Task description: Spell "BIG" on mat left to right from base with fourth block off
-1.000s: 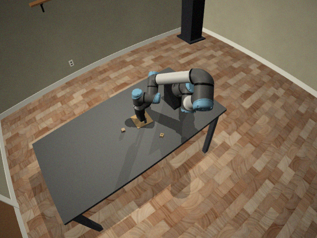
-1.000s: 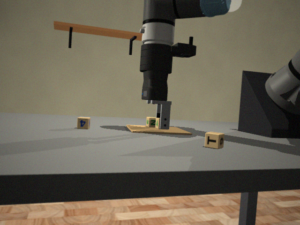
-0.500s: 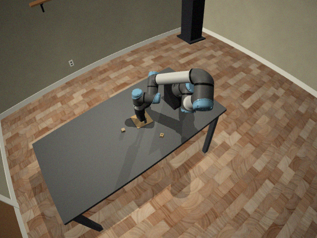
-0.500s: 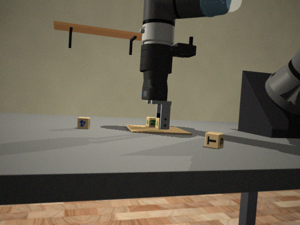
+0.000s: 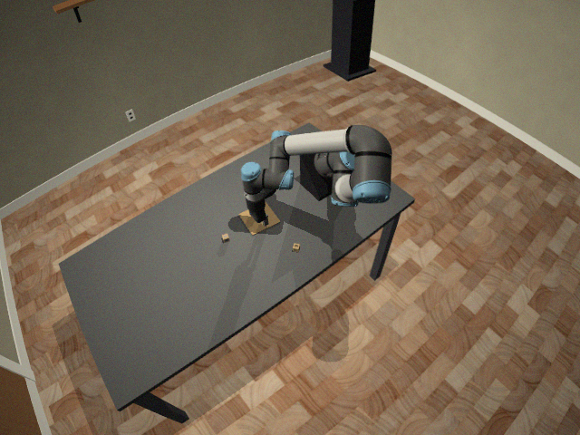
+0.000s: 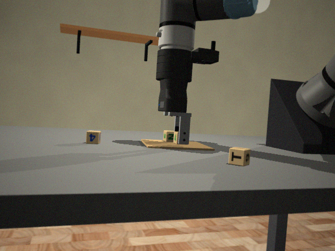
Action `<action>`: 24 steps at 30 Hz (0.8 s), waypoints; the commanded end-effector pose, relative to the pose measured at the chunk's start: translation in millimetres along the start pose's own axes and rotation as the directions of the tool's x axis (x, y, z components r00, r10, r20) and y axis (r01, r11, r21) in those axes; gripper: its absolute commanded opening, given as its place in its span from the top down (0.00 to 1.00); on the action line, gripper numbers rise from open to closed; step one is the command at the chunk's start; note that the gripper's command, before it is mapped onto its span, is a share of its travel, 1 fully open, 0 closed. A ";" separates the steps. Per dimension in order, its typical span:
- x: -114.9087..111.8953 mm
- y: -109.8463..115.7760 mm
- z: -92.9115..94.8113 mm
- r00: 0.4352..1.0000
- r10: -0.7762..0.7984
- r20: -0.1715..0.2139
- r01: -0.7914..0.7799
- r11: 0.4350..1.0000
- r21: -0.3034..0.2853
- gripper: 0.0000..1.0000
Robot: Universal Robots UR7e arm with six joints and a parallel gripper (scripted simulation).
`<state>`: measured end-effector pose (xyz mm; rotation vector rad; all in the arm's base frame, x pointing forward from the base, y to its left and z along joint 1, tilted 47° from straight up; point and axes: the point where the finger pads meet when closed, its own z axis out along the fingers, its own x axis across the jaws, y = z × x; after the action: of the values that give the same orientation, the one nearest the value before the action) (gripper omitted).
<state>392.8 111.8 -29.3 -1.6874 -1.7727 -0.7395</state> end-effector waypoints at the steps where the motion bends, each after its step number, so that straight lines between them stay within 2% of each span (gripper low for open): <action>1: 0.7 -1.1 3.1 1.000 0.001 -0.002 -0.001 1.000 0.003 0.51; 24: 0.6 -0.9 4.7 1.000 0.001 -0.002 -0.001 1.000 0.002 0.51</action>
<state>393.3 113.8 -31.2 -1.6879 -1.7739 -0.7403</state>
